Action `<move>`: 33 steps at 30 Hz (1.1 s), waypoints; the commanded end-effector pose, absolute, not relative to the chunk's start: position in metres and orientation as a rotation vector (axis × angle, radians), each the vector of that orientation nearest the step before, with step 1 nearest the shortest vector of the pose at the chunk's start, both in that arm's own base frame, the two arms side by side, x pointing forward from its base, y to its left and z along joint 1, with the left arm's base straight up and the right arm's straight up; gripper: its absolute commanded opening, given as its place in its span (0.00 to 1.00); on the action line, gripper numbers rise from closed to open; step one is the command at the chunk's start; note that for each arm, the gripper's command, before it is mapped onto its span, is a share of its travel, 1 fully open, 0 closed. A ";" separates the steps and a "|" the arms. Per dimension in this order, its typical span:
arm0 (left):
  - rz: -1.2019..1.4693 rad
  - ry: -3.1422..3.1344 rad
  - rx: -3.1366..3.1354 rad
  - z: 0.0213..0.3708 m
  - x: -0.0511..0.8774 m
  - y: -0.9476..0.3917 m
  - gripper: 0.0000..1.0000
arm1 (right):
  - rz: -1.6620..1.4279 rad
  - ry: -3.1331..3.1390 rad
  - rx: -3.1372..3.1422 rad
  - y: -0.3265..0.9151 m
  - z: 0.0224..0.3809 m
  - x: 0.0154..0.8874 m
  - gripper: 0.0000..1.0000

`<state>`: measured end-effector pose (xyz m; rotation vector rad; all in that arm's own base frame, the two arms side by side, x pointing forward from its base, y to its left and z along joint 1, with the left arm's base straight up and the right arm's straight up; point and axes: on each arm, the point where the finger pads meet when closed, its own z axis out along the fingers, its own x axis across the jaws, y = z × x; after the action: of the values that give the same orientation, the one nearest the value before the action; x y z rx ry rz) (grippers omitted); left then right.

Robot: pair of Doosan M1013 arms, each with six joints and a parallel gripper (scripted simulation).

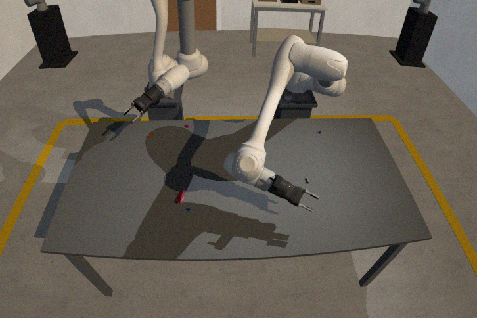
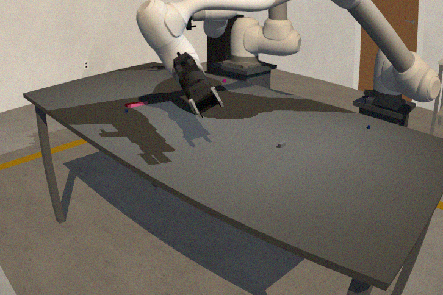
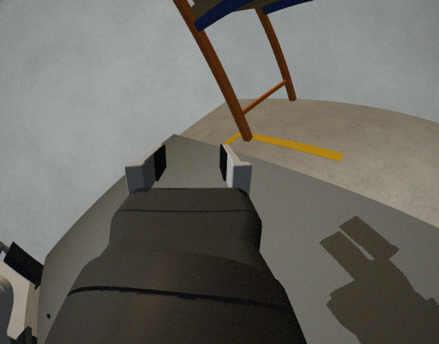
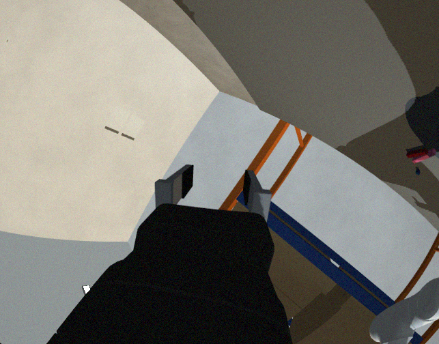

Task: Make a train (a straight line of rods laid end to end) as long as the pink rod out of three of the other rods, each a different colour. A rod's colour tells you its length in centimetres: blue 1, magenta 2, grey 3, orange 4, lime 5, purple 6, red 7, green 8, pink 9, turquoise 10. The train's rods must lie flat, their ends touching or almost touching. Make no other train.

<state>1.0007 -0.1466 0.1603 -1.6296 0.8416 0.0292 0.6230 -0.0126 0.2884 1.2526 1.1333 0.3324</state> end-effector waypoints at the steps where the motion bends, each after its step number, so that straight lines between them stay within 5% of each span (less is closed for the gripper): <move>1: 0.027 0.840 -1.630 0.162 1.001 -0.147 1.00 | 0.333 1.133 1.252 -0.013 0.289 0.623 1.00; 21: 0.027 0.865 -1.624 0.161 1.000 -0.152 1.00 | 0.328 1.131 1.255 -0.015 0.289 0.623 1.00; 33: 0.021 1.403 -1.459 0.145 0.978 -0.261 1.00 | 0.132 1.070 1.341 -0.093 0.280 0.603 1.00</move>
<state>0.9794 -0.2438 0.1459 -1.4845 1.3034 0.0199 0.6080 -0.0733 0.2817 1.3204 1.0853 0.1799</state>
